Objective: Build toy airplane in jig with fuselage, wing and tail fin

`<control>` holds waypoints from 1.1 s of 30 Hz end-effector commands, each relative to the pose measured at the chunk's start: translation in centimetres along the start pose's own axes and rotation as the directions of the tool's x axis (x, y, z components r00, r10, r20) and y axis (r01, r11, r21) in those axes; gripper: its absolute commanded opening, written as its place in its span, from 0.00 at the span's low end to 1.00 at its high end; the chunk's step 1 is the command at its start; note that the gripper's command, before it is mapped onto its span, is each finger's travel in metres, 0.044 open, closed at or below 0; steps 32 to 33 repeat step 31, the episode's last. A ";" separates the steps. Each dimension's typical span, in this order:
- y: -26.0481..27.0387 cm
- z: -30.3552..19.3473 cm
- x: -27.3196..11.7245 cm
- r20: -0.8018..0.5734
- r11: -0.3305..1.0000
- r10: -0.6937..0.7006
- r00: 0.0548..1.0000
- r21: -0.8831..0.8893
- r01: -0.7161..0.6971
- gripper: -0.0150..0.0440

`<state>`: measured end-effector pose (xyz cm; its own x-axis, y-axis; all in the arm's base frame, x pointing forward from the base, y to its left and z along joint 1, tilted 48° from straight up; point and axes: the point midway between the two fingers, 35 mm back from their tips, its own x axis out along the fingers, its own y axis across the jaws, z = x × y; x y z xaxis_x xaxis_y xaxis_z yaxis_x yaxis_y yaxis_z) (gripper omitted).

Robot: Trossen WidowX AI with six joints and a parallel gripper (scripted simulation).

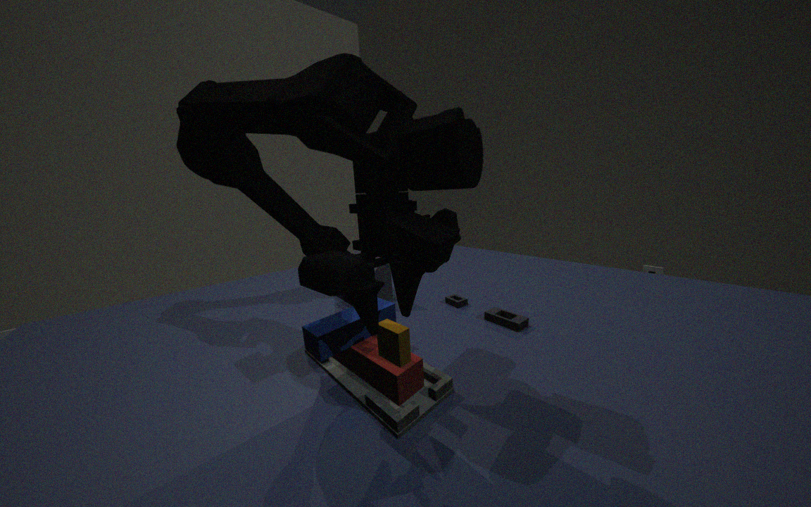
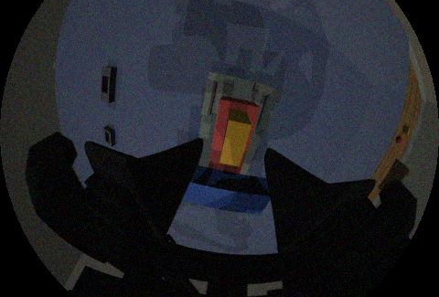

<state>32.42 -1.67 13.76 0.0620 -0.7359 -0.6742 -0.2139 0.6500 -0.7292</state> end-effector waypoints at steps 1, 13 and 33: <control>0.1 0.1 -5.0 0.045 0.998 -0.001 0.999 -0.059 0.003 0.69; 0.3 0.3 -5.9 0.049 0.997 -0.002 0.999 -0.074 0.006 0.69; 0.2 0.3 -5.9 0.049 0.997 -0.002 0.999 -0.074 0.006 0.69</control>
